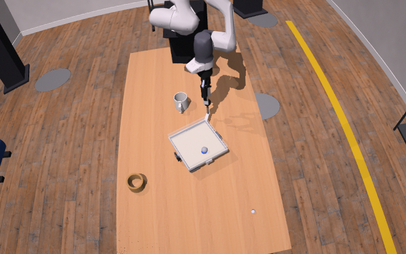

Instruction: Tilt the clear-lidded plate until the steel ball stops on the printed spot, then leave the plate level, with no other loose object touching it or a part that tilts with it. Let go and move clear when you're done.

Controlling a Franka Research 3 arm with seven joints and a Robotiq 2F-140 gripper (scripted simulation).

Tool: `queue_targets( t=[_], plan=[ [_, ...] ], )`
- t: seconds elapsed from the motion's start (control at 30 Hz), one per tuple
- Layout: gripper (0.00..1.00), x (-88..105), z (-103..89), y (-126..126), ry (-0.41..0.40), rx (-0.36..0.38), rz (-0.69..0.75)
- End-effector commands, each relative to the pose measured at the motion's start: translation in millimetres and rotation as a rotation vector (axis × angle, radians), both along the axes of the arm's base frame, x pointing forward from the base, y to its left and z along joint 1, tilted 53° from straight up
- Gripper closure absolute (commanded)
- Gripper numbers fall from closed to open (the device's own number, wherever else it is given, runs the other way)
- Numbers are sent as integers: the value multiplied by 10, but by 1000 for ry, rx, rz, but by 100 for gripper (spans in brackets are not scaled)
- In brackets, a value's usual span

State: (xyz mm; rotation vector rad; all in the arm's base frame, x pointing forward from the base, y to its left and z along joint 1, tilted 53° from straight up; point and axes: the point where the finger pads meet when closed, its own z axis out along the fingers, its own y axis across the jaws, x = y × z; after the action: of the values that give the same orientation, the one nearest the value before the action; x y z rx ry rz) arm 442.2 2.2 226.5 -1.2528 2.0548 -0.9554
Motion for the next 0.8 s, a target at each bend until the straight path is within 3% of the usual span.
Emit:
queue_targets(
  t=[0.0, 0.5, 0.53, 0.77],
  plan=[
    [64, -30, 24, 2, -8, 30, -37],
    [64, -59, 47, 14, -8, 30, -37],
    [0, -59, 47, 14, -8, 30, -37],
    [0, -59, 47, 14, -8, 30, -37]
  ],
)
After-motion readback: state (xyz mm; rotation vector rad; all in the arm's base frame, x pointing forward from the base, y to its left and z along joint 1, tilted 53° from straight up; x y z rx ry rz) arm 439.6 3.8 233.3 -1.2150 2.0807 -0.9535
